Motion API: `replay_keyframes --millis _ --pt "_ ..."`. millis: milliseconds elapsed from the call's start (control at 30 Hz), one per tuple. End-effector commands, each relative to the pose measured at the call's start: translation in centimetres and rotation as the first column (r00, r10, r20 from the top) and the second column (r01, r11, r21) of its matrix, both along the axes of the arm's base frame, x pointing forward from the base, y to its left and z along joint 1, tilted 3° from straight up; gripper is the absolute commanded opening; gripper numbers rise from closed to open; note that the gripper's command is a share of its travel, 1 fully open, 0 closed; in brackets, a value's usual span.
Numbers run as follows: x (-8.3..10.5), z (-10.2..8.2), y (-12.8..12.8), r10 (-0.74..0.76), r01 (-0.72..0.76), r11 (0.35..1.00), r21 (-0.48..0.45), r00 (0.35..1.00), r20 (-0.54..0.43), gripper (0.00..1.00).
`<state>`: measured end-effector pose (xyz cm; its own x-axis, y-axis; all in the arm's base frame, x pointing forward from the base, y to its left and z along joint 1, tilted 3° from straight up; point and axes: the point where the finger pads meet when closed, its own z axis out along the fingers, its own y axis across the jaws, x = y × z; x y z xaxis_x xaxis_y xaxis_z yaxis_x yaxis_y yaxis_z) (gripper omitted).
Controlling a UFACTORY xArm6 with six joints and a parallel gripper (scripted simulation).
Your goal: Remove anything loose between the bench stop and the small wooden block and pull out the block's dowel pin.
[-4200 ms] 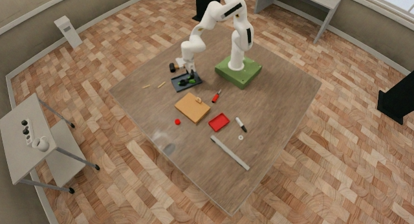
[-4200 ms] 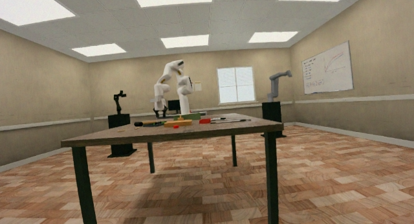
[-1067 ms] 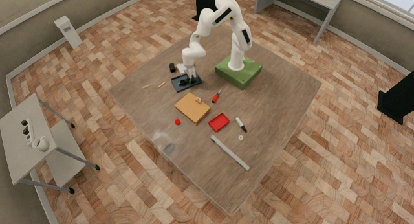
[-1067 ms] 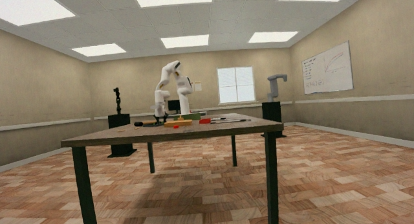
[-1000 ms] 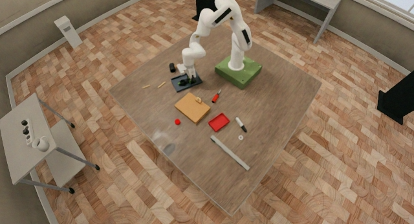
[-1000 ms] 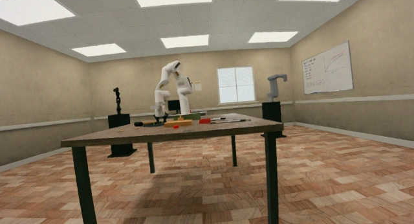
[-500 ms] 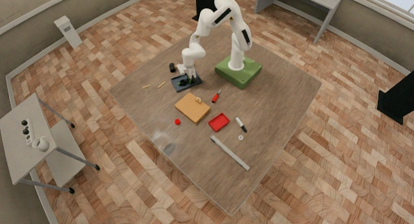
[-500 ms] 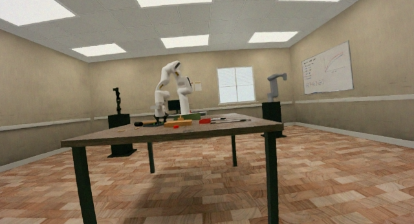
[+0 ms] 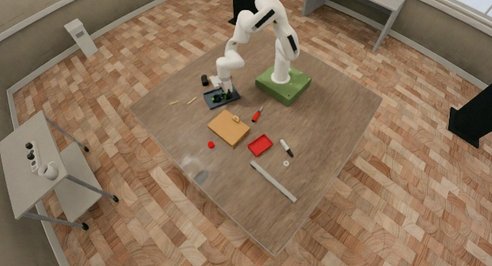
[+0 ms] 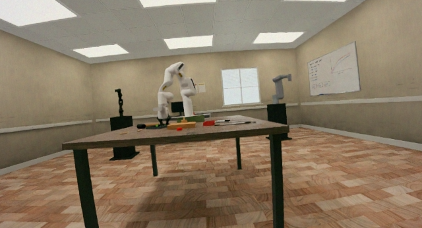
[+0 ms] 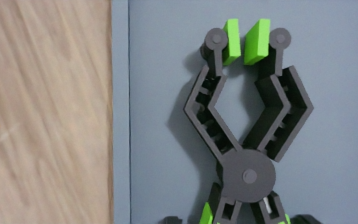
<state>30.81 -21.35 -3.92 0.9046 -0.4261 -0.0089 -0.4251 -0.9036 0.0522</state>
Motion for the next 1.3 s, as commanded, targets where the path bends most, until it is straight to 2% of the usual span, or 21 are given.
replay_keyframes --millis 0,67,100,267,300,533,567,733,767,1000,1033,1267 --pt "0.02 0.06 -0.01 0.000 0.000 1.000 0.000 1.000 0.000 0.63" --pt "0.02 0.08 -0.01 0.000 0.000 1.000 0.000 1.000 0.000 0.63" --pt "0.02 0.08 -0.01 0.000 0.000 1.000 0.000 1.000 0.000 0.56" --pt "0.02 0.17 0.00 0.000 0.000 1.000 0.000 1.000 0.000 0.56" --pt "0.02 0.18 0.00 0.000 0.000 1.000 0.000 1.000 0.000 0.49" --pt "0.03 0.27 0.00 0.000 0.000 1.000 0.000 1.000 0.000 0.49" --pt "0.03 0.28 0.00 0.000 0.000 1.000 0.000 1.000 0.000 0.42" --pt "0.03 0.37 0.00 0.000 0.000 1.000 0.000 1.000 0.000 0.42" --pt "0.03 0.37 0.00 0.000 0.000 1.000 0.000 1.000 0.000 0.35" --pt "0.03 0.47 0.01 0.000 0.000 1.000 0.000 1.000 0.000 0.35" --pt "0.03 0.47 0.01 0.000 0.000 1.000 0.000 1.000 0.000 0.28" --pt "0.04 0.59 0.01 0.000 0.000 1.000 0.000 1.000 0.000 0.27"
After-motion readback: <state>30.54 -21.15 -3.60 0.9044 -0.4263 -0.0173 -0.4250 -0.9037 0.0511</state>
